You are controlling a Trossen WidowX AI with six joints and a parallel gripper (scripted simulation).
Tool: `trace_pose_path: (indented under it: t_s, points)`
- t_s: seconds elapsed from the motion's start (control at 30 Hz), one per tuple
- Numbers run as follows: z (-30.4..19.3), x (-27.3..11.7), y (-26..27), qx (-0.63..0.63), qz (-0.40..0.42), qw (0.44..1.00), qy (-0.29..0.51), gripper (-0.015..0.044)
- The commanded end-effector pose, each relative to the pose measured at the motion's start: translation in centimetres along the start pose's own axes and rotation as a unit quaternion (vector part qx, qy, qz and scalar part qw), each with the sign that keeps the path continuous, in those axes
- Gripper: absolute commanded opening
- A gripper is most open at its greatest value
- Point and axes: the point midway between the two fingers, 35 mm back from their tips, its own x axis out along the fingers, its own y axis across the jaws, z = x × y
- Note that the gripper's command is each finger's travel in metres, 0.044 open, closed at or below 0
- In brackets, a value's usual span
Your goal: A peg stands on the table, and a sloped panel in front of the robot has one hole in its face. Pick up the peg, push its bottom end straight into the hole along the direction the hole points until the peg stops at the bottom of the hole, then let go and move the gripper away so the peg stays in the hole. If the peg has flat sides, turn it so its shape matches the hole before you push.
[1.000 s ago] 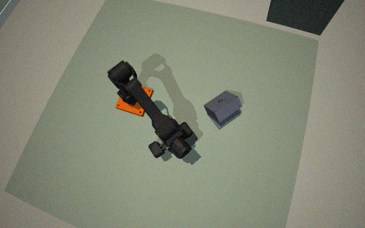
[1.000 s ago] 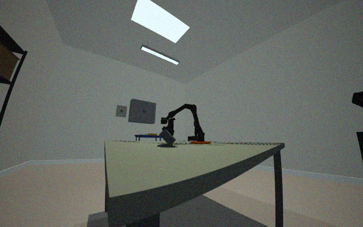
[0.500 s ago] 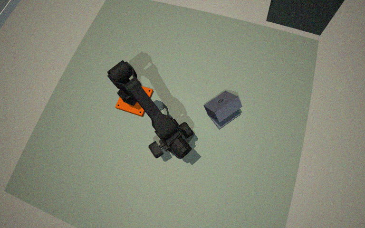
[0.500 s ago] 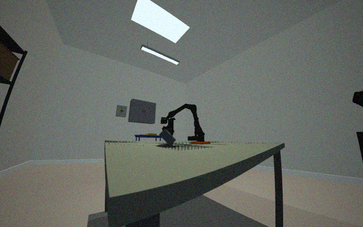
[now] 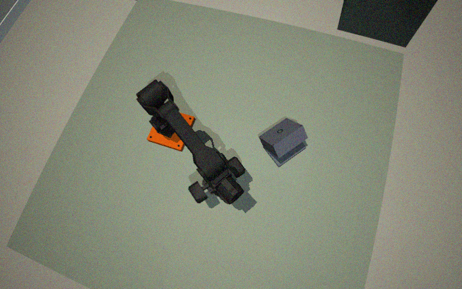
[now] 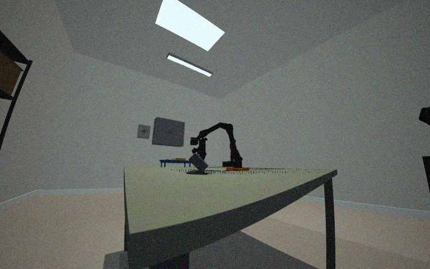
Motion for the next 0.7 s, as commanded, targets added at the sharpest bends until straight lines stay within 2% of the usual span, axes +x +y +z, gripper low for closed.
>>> trace_pose_path:
  t_s: [0.0, 0.43, 0.67]
  points:
    - [0.2, -1.8, 0.0, 0.001, 0.002, 1.0, -0.007, 0.0]
    - [0.1, -6.3, -0.1, 0.002, 0.003, 1.0, -0.007, 0.0]
    - [0.1, -6.4, 0.2, -0.001, -0.001, 1.0, -0.009, 0.0]
